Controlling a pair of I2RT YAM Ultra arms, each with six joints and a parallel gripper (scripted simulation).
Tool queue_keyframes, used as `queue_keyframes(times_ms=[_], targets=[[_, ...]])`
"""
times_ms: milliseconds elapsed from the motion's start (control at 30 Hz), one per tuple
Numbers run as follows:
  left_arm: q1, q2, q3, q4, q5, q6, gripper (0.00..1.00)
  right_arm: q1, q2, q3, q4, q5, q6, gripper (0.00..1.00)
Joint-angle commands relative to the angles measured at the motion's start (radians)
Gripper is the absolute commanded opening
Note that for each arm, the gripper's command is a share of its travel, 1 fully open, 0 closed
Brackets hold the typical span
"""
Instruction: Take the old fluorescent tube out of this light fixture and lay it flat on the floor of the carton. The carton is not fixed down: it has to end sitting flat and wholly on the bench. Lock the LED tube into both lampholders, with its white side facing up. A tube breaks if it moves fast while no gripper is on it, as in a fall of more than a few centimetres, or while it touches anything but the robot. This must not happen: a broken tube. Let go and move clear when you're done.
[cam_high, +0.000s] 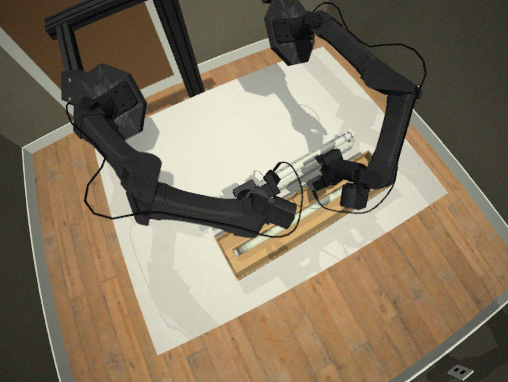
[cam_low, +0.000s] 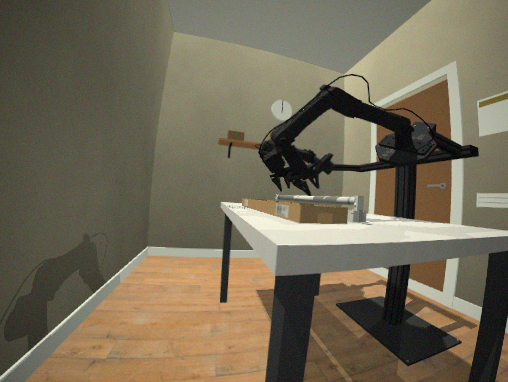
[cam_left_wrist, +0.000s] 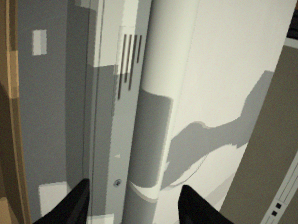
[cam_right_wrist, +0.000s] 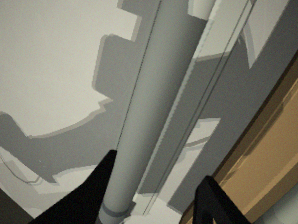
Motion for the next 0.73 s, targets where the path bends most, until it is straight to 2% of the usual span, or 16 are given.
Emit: queue_keyframes(times_ms=[0, 700], targets=[[-0.024, -0.002, 0.029, -0.014, 0.014, 0.011, 0.49, 0.010, 0.028, 0.024, -0.016, -0.015, -0.007, 0.49], [-0.024, -0.019, 0.028, -0.014, 0.014, 0.011, 0.49, 0.009, 0.029, 0.024, -0.016, -0.015, -0.007, 0.49]])
